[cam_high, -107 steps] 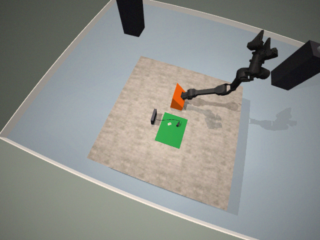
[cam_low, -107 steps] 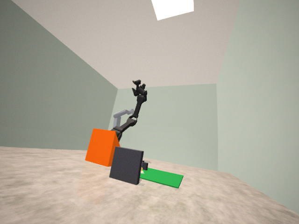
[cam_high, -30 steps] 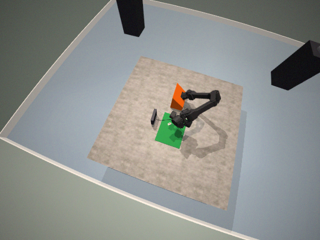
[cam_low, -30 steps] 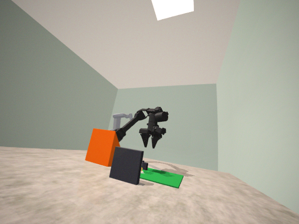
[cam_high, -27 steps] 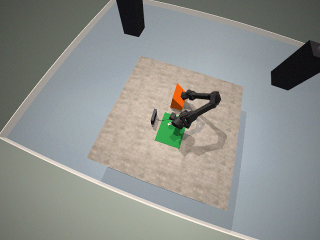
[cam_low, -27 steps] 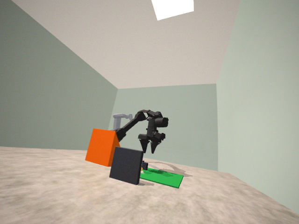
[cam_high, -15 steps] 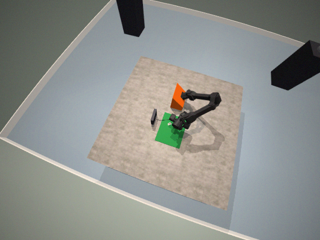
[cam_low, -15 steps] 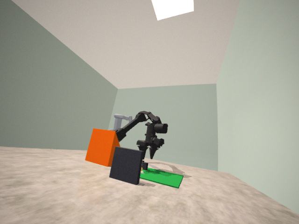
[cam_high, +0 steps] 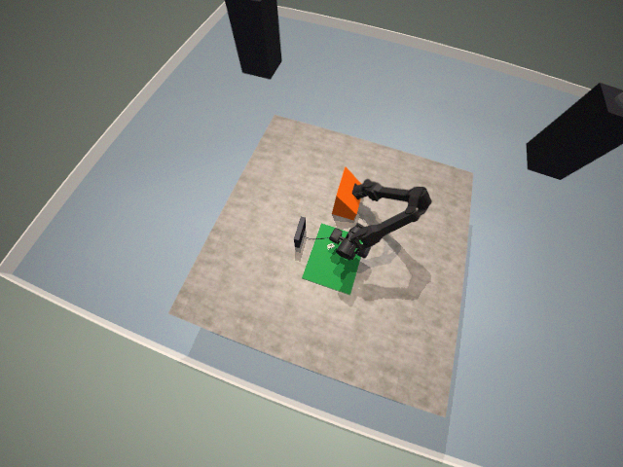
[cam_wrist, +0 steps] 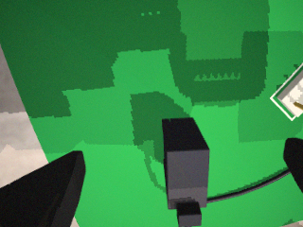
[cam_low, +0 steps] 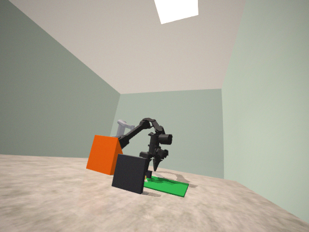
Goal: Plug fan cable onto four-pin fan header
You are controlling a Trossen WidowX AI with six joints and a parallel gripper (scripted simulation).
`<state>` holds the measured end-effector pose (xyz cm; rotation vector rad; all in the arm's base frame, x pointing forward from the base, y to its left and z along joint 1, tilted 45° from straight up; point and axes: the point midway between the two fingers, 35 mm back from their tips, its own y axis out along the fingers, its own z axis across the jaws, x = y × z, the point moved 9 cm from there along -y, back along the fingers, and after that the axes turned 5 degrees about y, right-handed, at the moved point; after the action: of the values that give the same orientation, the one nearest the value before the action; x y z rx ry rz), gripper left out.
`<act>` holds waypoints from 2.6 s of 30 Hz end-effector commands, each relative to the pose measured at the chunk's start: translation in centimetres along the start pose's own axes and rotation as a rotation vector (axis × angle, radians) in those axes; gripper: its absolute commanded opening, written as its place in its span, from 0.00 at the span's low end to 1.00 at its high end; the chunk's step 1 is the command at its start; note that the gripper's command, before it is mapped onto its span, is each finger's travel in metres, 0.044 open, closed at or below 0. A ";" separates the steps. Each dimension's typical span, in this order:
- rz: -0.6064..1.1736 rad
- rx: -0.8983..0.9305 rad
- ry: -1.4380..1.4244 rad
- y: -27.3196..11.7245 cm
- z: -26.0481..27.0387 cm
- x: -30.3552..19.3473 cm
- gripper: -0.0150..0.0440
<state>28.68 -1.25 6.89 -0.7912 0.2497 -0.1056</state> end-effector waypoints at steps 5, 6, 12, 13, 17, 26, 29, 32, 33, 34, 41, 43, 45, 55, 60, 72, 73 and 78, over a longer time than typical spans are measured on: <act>0.009 0.004 0.011 1.5 -0.1 -0.3 1.00; 0.009 0.005 0.011 1.7 -0.1 -0.3 1.00; 0.010 0.006 0.011 2.5 -0.1 -0.4 1.00; 0.010 0.006 0.011 2.5 -0.1 -0.4 1.00; 0.010 0.006 0.011 2.5 -0.1 -0.4 1.00; 0.005 0.003 0.002 2.4 0.0 -0.2 0.64; 0.005 0.003 0.002 2.4 0.0 -0.2 0.51; 0.005 0.003 0.002 2.4 0.0 -0.2 0.38; 0.005 0.003 0.002 2.4 0.0 -0.2 0.33; 0.005 0.003 0.002 2.4 0.0 -0.2 0.29; 0.006 0.001 0.007 -0.1 -0.1 0.0 0.25; 0.009 0.003 0.010 -2.4 -0.1 -0.1 0.25; 0.009 0.004 0.011 -2.6 -0.1 -0.1 0.25; 0.008 0.003 -0.180 -2.6 -0.7 0.2 0.25; 0.007 0.003 -0.354 -2.6 -1.2 0.5 0.25; 0.007 0.003 -0.771 -2.6 -2.4 1.0 0.25; 0.007 0.003 -0.806 -2.6 -2.5 1.1 0.25; 0.006 0.003 -0.980 -2.6 -3.0 1.3 0.25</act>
<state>28.87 -5.03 6.67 -0.7615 -0.5667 0.2464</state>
